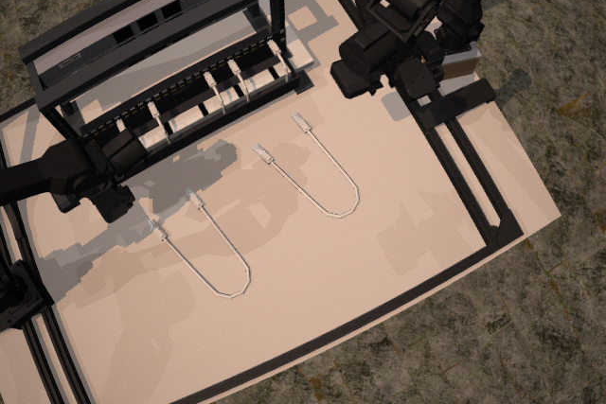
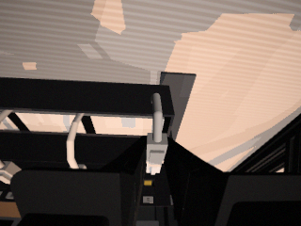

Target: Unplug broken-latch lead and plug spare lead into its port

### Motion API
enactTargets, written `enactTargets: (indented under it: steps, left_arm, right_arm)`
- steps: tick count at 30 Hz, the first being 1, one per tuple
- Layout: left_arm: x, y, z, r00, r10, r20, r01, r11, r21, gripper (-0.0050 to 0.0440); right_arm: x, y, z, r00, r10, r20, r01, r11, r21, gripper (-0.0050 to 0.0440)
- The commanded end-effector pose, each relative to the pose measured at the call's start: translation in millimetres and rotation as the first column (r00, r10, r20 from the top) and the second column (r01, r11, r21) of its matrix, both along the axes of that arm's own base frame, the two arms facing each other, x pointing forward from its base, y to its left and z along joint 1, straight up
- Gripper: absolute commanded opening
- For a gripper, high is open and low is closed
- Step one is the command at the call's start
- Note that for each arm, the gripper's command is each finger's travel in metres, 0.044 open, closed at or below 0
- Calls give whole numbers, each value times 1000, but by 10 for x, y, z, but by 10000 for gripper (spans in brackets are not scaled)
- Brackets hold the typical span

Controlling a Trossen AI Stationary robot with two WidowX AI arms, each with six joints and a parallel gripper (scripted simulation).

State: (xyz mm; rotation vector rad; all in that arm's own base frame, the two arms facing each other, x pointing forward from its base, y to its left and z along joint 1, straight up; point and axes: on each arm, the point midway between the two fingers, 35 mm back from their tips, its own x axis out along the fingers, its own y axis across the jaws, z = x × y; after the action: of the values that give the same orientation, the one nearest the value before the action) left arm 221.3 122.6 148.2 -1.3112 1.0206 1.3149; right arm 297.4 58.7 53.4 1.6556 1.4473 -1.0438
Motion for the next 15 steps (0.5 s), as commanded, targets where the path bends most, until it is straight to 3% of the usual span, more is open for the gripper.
enactTargets:
  steps: [1,14,15]
  left_arm:
    - [0,0,0,1000,0,0,0,1000,0,176]
    - [0,0,0,1000,0,0,0,1000,0,176]
    - [0,0,0,1000,0,0,0,1000,0,176]
  right_arm:
    - [1,-184,52,1000,-14,12,14,1000,-6,55]
    - [1,-184,52,1000,-14,12,14,1000,-6,55]
    - [-15,-290,73,1000,-13,7,13,1000,-2,55]
